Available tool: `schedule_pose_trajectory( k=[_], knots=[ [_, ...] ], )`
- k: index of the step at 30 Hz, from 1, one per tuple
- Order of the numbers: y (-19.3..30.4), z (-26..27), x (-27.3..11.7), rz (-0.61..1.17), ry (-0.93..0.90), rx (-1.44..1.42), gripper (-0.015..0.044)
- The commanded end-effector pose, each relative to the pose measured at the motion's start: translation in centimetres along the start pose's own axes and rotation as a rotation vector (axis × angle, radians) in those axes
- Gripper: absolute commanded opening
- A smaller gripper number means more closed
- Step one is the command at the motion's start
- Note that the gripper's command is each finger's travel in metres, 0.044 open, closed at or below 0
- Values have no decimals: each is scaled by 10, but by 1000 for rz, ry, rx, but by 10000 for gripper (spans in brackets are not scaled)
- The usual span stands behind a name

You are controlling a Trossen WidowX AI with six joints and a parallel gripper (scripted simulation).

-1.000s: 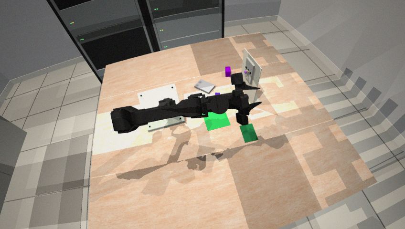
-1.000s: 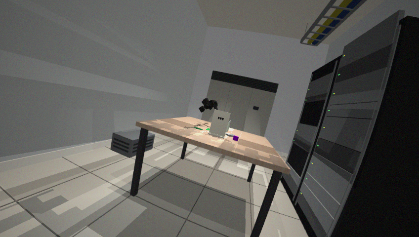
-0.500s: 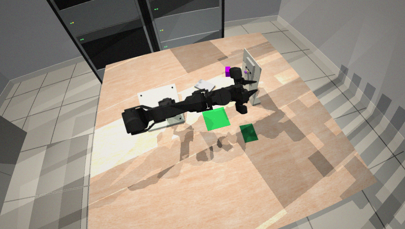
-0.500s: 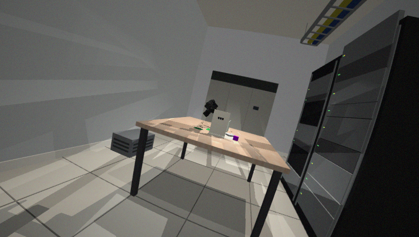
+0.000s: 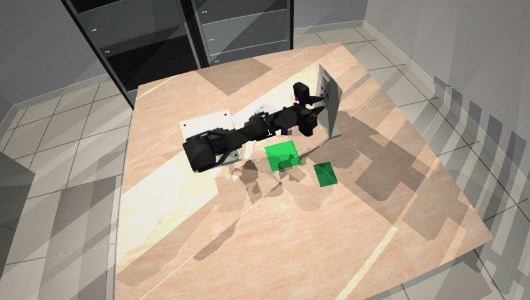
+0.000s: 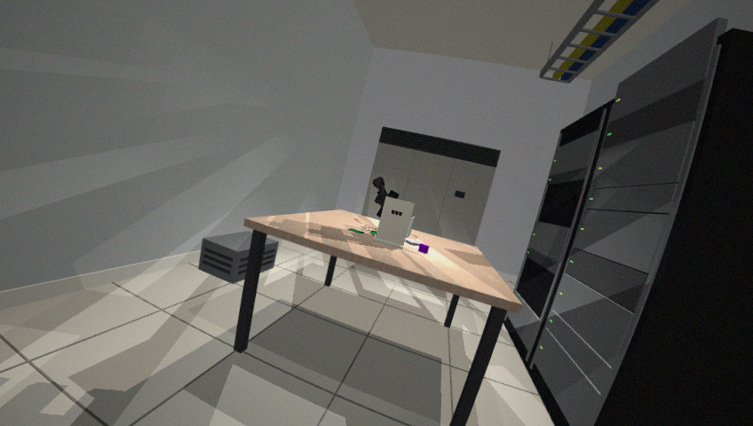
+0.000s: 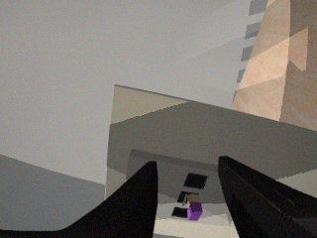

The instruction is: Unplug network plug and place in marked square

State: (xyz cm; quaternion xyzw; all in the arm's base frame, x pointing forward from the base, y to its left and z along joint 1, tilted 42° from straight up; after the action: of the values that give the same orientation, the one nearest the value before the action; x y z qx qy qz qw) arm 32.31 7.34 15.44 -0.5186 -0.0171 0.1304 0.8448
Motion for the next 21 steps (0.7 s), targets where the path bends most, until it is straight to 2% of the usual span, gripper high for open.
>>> schedule_pose_trajectory(
  k=[1, 11, 21],
  knots=[
    [24, -2, -1, 35, -5, 87, 156],
    [68, -2, -13, 104, -25, 281, 156],
    [70, -2, -9, 109, -26, 294, 156]
  ],
)
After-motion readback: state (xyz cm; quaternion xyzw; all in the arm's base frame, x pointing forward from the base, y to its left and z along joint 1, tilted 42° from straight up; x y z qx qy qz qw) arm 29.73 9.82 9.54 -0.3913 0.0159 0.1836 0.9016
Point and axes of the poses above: the point midway between the two fingers, 35 mm back from their tips, its own x axis out along the fingers, its own z axis across the jaws, y = z × x, the point moved 3 cm from there along -x, back along the fingers, and after that the axes turned 4 degrees about -x, right-handed, at the moved point
